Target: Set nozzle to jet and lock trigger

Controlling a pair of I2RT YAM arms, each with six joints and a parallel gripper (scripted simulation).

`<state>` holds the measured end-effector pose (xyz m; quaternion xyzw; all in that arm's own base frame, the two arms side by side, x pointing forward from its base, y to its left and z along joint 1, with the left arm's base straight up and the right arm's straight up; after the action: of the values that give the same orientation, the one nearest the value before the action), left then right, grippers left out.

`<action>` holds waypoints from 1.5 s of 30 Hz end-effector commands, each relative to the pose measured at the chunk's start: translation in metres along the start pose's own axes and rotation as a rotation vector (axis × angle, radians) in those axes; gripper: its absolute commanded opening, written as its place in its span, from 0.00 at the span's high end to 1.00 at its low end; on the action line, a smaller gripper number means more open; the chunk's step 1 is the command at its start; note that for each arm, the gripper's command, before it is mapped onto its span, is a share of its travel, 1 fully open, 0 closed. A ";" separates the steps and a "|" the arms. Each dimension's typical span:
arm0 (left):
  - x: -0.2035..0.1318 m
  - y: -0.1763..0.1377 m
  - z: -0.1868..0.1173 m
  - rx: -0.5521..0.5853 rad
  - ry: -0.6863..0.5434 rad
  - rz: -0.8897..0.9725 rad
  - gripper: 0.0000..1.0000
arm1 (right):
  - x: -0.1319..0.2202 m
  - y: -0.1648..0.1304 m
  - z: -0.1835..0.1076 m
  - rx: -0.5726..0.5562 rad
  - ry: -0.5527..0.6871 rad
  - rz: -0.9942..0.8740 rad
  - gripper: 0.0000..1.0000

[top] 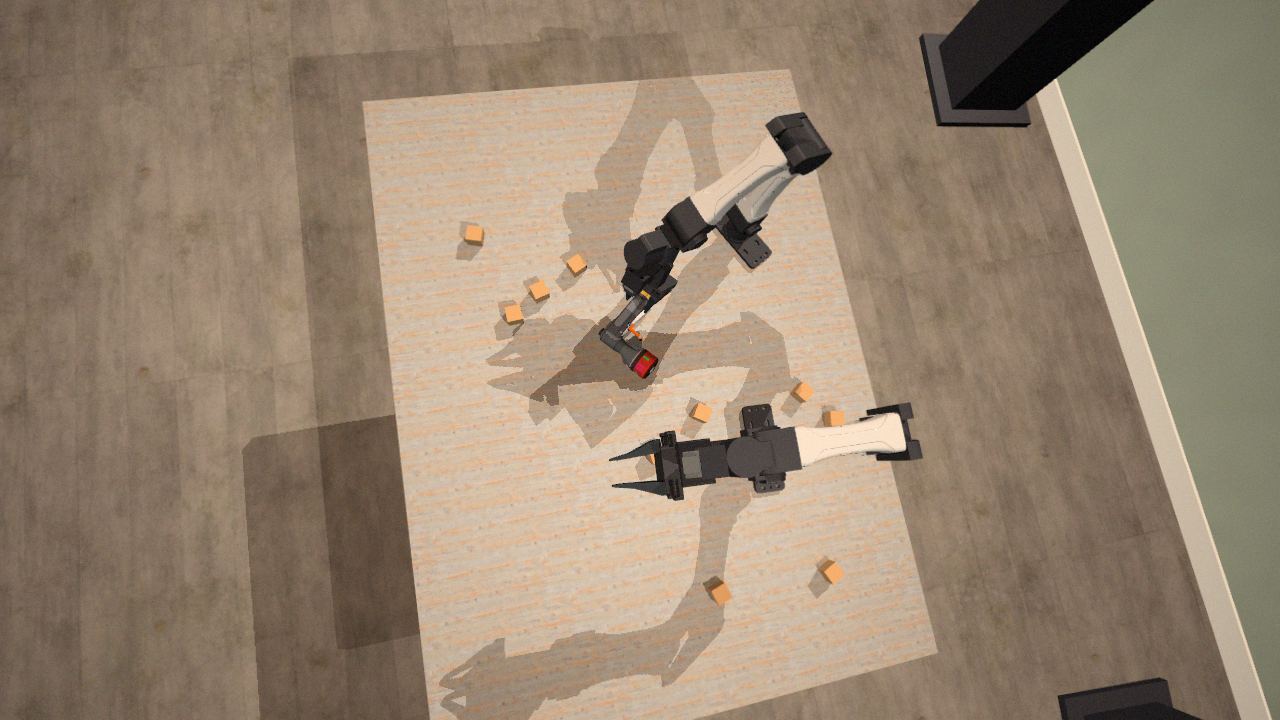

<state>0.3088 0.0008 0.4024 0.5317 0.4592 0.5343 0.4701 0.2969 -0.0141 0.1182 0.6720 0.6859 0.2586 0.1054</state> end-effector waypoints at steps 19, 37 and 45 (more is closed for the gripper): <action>-0.001 0.018 0.003 -0.051 0.001 -0.004 0.63 | 0.005 0.034 -0.043 -0.146 -0.037 -0.032 0.50; -0.001 0.026 -0.008 -0.074 0.005 0.010 0.63 | 0.026 0.103 -0.105 -0.523 -0.118 -0.059 0.50; 0.002 0.022 -0.004 -0.057 0.014 0.011 0.63 | 0.040 0.129 -0.144 -0.708 -0.131 -0.055 0.50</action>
<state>0.3087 0.0004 0.4029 0.5321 0.4614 0.5346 0.4672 0.3278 -0.0116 0.2739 0.6107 0.5984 0.3967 0.3340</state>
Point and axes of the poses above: on each arm, the point where the finger pads meet when closed, its own z axis out along the fingers, its own x axis across the jaws, y = z × x, the point moved 7 cm from there along -z, back along the fingers, and after that the axes turned 8 degrees about z, right-handed, at the moved point
